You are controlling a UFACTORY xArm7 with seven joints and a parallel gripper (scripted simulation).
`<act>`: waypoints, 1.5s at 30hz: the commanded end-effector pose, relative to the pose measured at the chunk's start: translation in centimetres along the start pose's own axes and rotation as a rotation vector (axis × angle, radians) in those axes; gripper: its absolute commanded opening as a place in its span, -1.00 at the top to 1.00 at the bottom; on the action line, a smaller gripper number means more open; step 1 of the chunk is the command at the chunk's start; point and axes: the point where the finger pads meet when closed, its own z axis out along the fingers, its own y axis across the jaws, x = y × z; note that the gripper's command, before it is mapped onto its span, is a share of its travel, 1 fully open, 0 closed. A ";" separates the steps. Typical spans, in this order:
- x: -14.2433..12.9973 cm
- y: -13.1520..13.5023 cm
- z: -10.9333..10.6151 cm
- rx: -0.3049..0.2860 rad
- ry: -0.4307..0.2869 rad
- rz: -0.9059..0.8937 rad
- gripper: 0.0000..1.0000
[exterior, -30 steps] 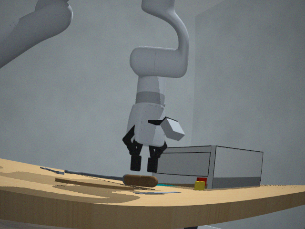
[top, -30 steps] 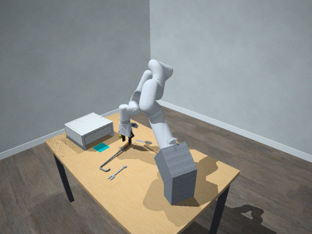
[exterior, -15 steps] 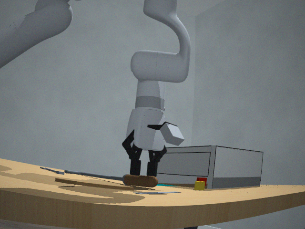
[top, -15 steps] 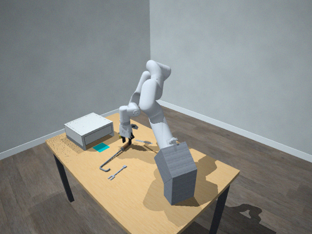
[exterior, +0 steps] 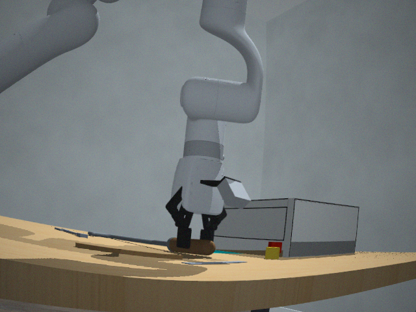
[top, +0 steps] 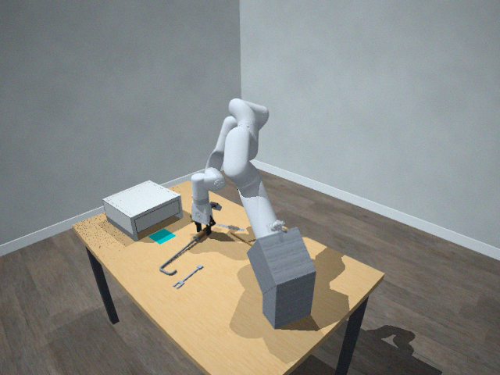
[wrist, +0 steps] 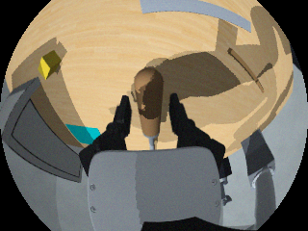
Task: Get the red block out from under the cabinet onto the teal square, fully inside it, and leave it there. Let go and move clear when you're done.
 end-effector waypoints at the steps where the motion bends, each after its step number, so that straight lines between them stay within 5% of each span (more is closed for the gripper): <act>1: 0.0 -0.1 0.1 0.003 0.000 0.001 -0.15; 36: 0.0 -0.1 1.1 0.003 0.000 0.001 -0.15; 37: 0.0 -0.1 1.1 0.003 0.000 0.001 1.00; 45: 0.0 -0.1 1.1 0.003 0.000 0.001 1.00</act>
